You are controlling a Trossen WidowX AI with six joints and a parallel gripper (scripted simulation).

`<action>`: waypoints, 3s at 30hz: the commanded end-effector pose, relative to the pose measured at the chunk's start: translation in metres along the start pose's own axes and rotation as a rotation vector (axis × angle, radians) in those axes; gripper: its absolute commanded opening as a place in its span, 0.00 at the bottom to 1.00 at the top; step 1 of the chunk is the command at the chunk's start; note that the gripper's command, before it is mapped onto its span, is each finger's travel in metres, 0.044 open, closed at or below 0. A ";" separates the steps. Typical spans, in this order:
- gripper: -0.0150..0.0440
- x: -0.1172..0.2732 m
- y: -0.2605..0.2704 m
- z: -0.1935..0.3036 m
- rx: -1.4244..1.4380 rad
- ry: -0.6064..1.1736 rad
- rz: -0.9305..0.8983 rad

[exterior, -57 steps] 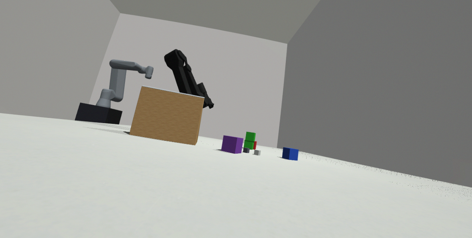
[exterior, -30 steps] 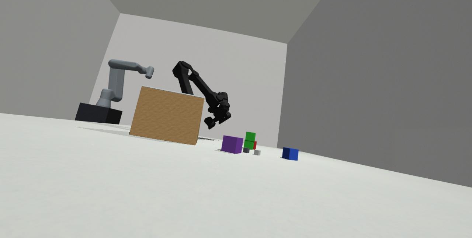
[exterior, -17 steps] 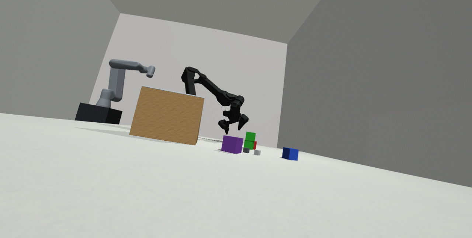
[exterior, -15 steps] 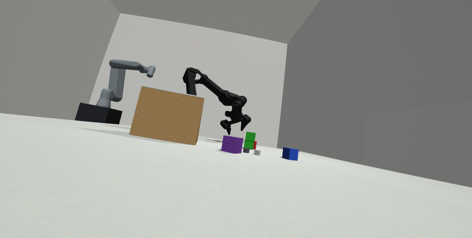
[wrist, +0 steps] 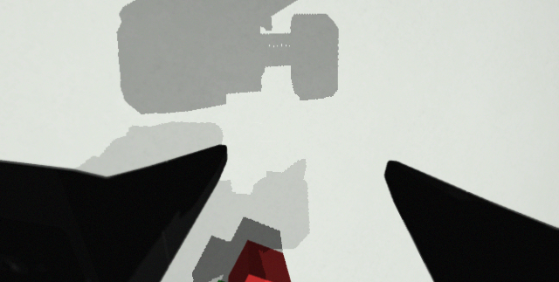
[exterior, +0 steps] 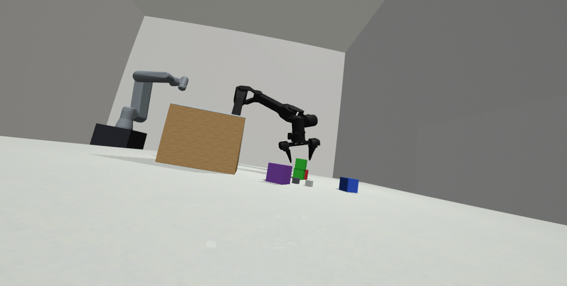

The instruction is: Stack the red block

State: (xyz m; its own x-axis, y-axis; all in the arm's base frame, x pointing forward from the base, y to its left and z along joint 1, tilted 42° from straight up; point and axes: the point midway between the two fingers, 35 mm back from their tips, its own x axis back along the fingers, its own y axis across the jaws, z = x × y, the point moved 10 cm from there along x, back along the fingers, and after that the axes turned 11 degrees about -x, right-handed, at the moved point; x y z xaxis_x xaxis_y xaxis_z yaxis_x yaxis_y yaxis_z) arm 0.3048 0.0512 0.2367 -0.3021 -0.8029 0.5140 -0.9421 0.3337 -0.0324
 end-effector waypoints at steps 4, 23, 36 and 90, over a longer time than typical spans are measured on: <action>1.00 0.042 -0.040 0.052 -0.348 0.285 -0.085; 1.00 0.057 -0.047 0.065 -0.448 0.353 -0.152; 1.00 0.010 -0.035 0.081 -0.448 0.351 -0.152; 0.78 -0.031 -0.025 0.094 -0.448 0.349 -0.153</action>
State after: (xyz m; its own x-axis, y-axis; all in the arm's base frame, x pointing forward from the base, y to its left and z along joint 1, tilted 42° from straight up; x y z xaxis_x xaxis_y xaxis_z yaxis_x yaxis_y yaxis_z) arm 0.3245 0.0216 0.1413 -0.0323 -0.6708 0.7410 -0.7972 0.4645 0.3857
